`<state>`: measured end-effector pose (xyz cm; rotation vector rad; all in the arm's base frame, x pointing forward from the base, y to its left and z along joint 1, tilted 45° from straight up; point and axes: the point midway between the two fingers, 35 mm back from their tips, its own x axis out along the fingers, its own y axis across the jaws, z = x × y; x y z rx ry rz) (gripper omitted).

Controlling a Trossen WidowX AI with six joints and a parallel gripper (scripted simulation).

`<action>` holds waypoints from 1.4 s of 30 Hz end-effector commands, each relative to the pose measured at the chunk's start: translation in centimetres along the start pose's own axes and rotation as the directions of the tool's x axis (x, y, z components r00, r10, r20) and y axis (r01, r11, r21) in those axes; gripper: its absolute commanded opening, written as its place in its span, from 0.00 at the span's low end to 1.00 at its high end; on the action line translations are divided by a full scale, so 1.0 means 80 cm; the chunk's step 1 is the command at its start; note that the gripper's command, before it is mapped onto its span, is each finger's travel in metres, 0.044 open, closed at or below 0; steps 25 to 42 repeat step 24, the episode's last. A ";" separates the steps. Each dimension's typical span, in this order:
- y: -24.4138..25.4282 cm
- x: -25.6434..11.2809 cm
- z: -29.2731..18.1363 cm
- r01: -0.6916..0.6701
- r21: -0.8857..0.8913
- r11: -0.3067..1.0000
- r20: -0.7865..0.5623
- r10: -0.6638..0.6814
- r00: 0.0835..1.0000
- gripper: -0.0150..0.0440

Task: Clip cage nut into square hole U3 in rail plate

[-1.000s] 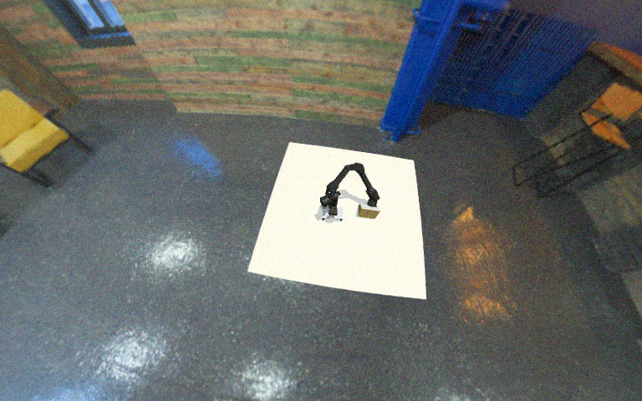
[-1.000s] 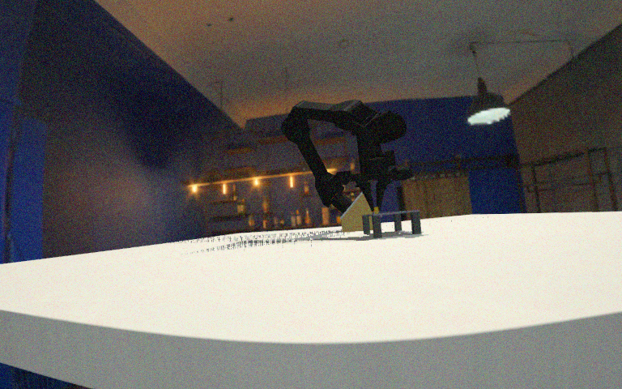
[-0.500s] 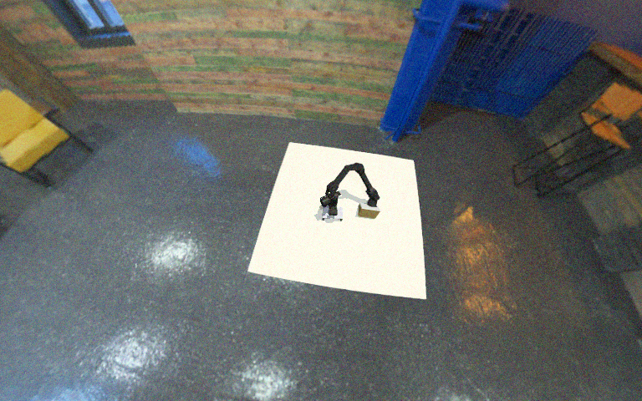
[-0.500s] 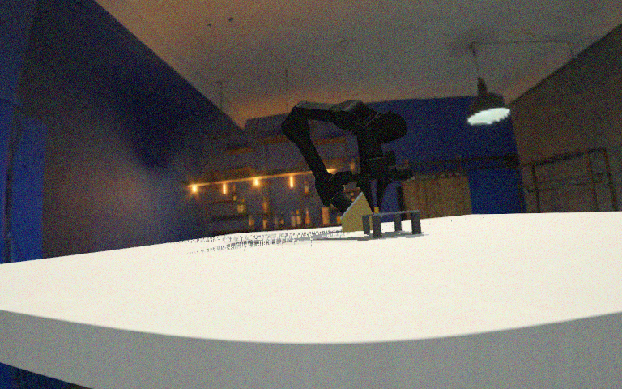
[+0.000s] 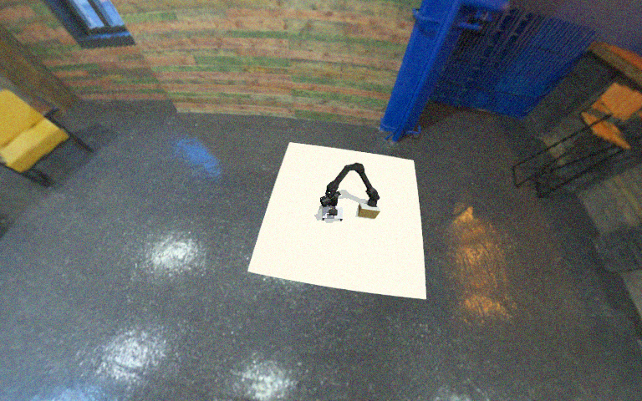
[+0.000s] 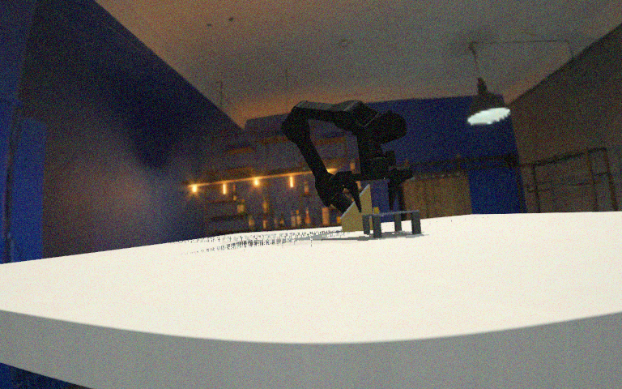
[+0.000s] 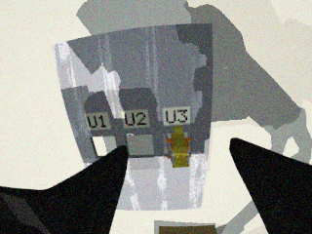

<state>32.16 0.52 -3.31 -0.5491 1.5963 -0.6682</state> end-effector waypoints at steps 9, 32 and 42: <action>0.001 -0.063 -0.003 0.001 0.003 1.000 0.026 -0.001 1.000 1.00; 0.001 -0.063 -0.003 0.001 0.003 1.000 0.026 -0.001 1.000 1.00; 0.001 -0.063 -0.003 0.001 0.003 1.000 0.026 -0.001 1.000 1.00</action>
